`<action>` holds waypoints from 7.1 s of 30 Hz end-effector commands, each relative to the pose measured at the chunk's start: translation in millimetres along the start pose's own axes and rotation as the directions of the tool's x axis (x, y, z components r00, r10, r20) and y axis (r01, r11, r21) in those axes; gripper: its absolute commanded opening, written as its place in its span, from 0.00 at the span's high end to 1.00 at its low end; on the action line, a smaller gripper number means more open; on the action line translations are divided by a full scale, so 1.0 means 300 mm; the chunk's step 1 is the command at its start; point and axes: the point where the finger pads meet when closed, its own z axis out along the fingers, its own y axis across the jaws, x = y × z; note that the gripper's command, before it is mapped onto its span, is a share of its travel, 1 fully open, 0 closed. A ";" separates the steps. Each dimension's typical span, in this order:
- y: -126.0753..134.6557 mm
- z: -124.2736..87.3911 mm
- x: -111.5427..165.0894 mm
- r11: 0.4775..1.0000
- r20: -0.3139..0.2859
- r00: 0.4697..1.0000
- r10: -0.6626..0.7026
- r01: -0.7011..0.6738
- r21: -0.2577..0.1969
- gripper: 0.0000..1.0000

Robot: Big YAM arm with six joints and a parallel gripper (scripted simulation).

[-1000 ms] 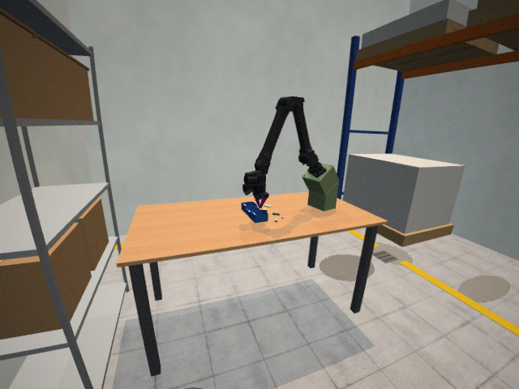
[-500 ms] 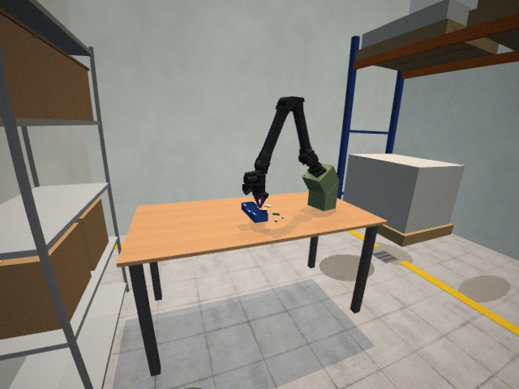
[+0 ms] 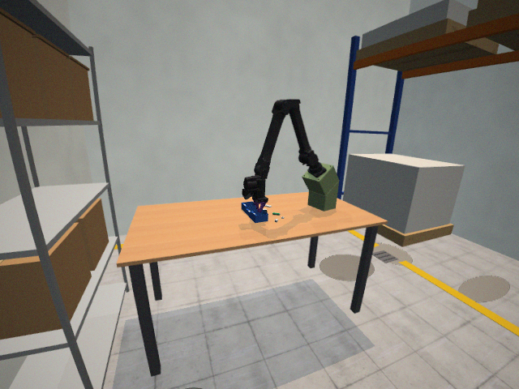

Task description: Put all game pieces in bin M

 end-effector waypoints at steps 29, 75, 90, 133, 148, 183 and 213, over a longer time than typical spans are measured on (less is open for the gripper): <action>0.024 0.105 -0.038 1.000 0.017 1.000 0.003 -0.003 -0.007 0.92; 0.014 -0.001 -0.018 1.000 0.015 1.000 0.003 -0.003 -0.003 0.92; -0.005 -0.121 -0.019 1.000 0.017 1.000 0.003 -0.003 0.002 0.92; -0.007 -0.539 -0.006 1.000 0.001 1.000 -0.002 0.002 0.003 0.92; -0.228 -0.388 0.156 0.893 0.003 0.893 0.450 -0.450 0.000 0.61; -0.666 -0.085 0.448 0.608 0.018 0.607 0.794 -0.794 -0.008 0.61; -0.682 -0.080 0.511 0.590 0.007 0.590 0.808 -0.808 0.006 0.61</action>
